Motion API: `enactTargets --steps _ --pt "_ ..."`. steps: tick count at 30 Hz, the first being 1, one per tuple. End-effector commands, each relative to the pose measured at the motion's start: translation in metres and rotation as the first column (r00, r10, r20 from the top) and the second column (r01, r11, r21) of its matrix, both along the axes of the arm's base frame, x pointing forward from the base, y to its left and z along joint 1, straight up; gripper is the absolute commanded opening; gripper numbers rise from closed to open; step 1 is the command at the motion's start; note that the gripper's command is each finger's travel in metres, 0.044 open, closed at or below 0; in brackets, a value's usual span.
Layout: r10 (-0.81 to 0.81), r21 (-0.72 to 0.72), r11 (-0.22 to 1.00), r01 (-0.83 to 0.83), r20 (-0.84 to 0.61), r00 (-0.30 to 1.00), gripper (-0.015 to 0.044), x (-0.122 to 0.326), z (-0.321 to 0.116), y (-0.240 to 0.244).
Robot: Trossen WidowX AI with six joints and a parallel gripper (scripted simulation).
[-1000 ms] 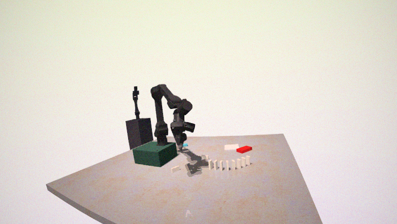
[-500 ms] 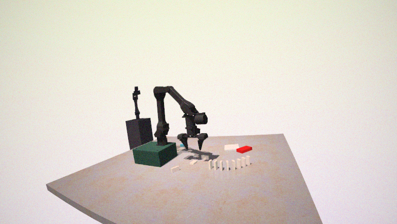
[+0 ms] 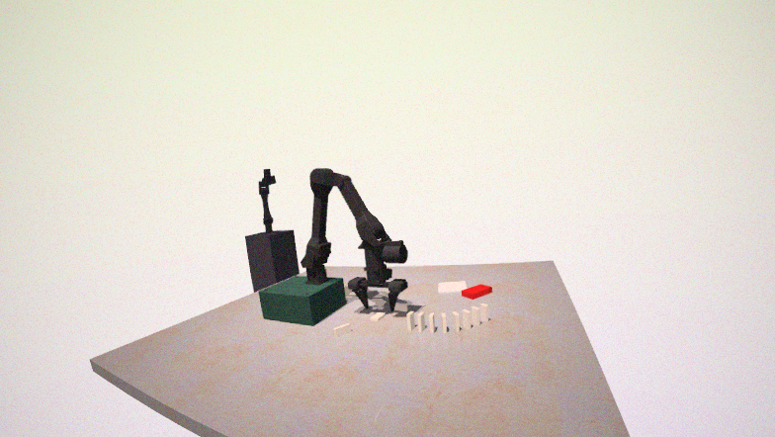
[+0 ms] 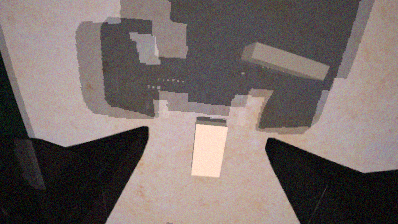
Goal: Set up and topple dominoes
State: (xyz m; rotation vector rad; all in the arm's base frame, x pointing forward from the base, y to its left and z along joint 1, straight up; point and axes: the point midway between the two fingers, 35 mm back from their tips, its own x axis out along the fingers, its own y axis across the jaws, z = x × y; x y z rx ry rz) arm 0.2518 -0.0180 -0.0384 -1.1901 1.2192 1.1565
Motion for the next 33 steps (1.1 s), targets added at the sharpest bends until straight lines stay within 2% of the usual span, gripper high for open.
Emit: enactTargets --steps 1,17,29,30,33 --pt "0.005 0.004 1.0 -0.005 0.006 1.0 0.044 0.001 -0.007 -0.001" --pt "0.005 0.004 1.0 -0.005 0.006 1.0 0.044 0.002 -0.022 -0.001" --pt "0.005 0.004 1.0 -0.005 0.006 1.0 0.0125 0.002 -0.022 -0.001" --pt "0.005 0.004 1.0 -0.005 0.006 1.0 0.0107 0.002 -0.022 -0.001" --pt "0.005 0.004 1.0 -0.005 0.006 1.0 0.0107 0.002 -0.022 -0.001"
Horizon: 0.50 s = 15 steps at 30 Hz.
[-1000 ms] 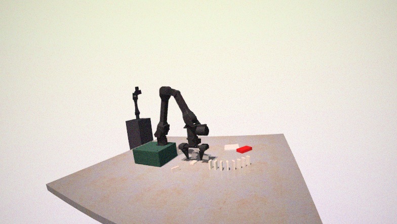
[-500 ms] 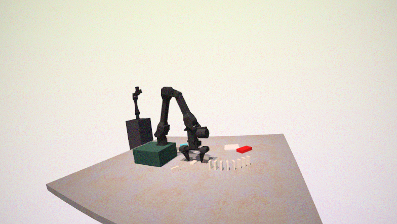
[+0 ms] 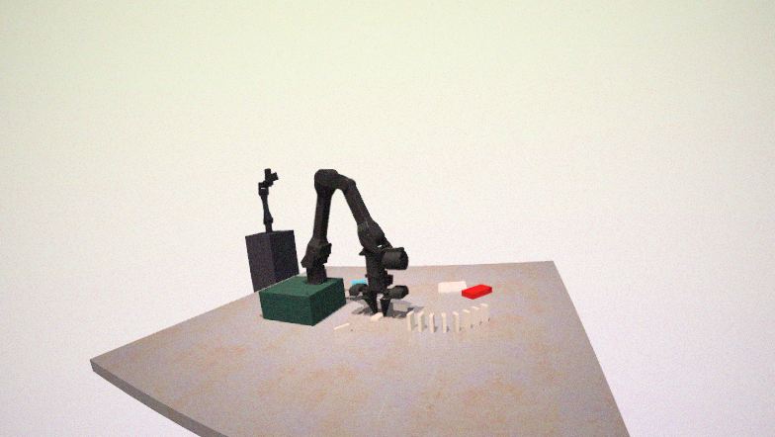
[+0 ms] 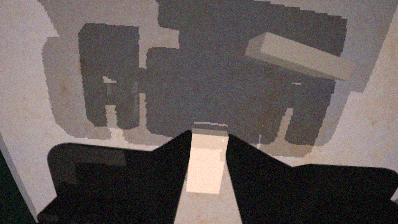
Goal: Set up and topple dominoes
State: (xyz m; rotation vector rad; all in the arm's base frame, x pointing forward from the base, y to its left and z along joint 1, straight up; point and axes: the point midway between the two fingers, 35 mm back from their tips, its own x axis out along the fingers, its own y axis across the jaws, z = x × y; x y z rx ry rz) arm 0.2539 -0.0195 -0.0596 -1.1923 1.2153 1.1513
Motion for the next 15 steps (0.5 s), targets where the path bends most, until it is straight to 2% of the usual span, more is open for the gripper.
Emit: enactTargets --steps 1,8,15 --pt "0.006 0.004 1.0 -0.006 0.0 1.0 0.0107 0.0 0.0 0.001" --pt "0.006 0.004 1.0 -0.006 0.0 1.0 0.0107 0.0 0.007 0.001" --pt "0.006 0.004 1.0 -0.006 0.001 1.0 0.0107 -0.002 0.09 0.006"
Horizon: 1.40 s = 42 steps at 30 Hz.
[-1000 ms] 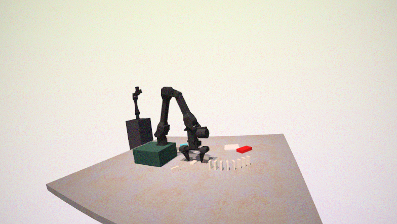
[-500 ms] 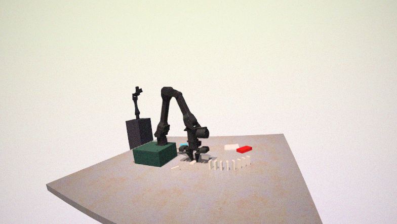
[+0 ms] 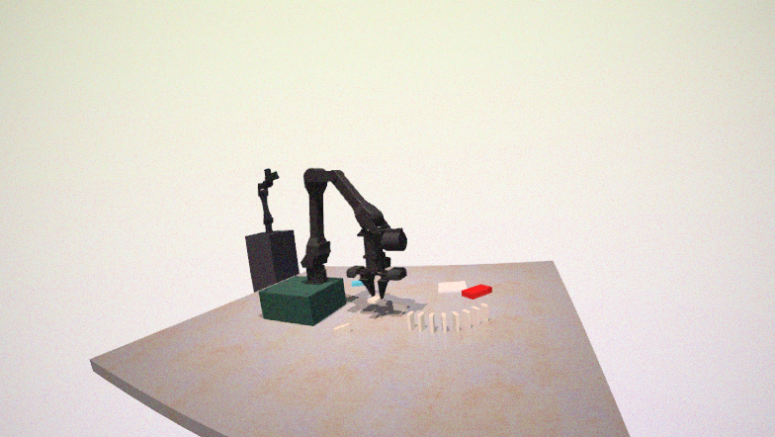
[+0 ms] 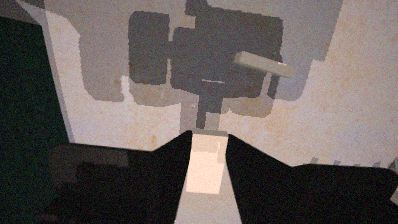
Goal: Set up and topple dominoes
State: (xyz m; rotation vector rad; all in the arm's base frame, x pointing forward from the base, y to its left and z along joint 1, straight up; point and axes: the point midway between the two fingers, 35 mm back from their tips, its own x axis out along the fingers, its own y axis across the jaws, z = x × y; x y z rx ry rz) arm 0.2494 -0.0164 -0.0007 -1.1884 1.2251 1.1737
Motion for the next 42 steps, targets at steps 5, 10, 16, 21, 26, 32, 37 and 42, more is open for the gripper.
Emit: enactTargets --steps 5,10,16,21,26,32,37,42 --pt "-0.003 0.003 1.0 0.003 0.022 1.0 0.0107 0.002 0.094 0.006" --pt "-0.009 0.003 1.0 0.009 0.022 1.0 0.0107 0.002 0.102 0.007" --pt "-0.281 0.017 0.96 0.28 0.03 0.959 0.0107 0.011 0.1 0.05" --pt "-0.578 0.033 0.816 0.577 0.021 0.816 0.0107 0.016 0.101 0.094" --pt "-0.813 0.04 0.582 0.812 0.005 0.583 0.0107 0.015 0.103 0.137" --pt "-0.975 0.038 0.221 0.975 -0.014 0.221 0.0107 0.005 0.104 0.19" --pt "-0.999 0.032 -0.042 0.999 -0.024 -0.042 0.0107 -0.008 0.104 0.225" --pt "-0.997 0.031 -0.072 0.997 -0.025 -0.071 0.0107 -0.01 0.104 0.229"
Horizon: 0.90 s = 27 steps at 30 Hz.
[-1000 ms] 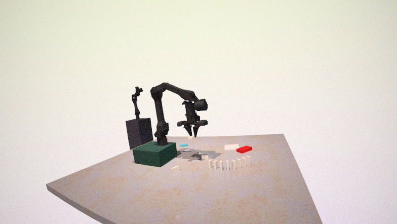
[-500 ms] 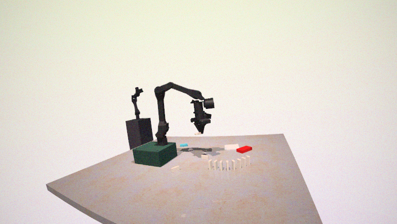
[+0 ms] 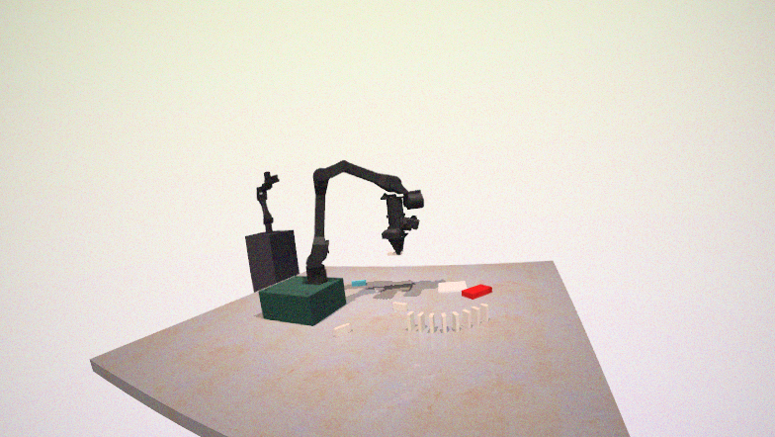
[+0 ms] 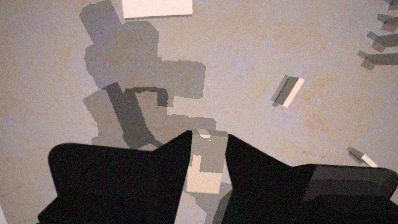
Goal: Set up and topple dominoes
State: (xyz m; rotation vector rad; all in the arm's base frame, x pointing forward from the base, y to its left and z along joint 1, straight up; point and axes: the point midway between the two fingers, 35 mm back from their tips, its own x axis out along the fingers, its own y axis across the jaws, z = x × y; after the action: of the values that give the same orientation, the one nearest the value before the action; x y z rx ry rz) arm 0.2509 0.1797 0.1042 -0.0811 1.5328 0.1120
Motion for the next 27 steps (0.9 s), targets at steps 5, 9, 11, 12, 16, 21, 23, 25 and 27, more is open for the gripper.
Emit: enactTargets --steps 5,9,11,12,16,21,23,25,27 --pt "-0.231 0.0 0.973 0.231 -0.011 0.973 0.0107 -0.011 -0.001 0.033" --pt "-0.228 0.0 0.974 0.228 -0.008 0.974 0.0107 -0.011 -0.002 0.033" --pt "-0.211 0.004 0.977 0.211 0.021 0.977 0.0107 -0.007 -0.006 0.036" --pt "-0.198 0.007 0.98 0.198 0.043 0.979 0.0107 -0.004 -0.01 0.038" --pt "-0.149 0.015 0.989 0.149 0.131 0.98 0.0107 0.006 -0.023 0.048" --pt "-0.093 0.019 0.996 0.091 0.239 0.967 0.0107 0.018 -0.037 0.059" --pt "-0.072 0.019 0.997 0.07 0.281 0.957 0.0107 0.022 -0.042 0.064" --pt "-0.053 0.019 0.999 0.05 0.322 0.945 0.0107 0.025 -0.046 0.068" --pt "-0.035 0.017 0.999 0.031 0.363 0.931 0.0107 0.029 -0.05 0.073"
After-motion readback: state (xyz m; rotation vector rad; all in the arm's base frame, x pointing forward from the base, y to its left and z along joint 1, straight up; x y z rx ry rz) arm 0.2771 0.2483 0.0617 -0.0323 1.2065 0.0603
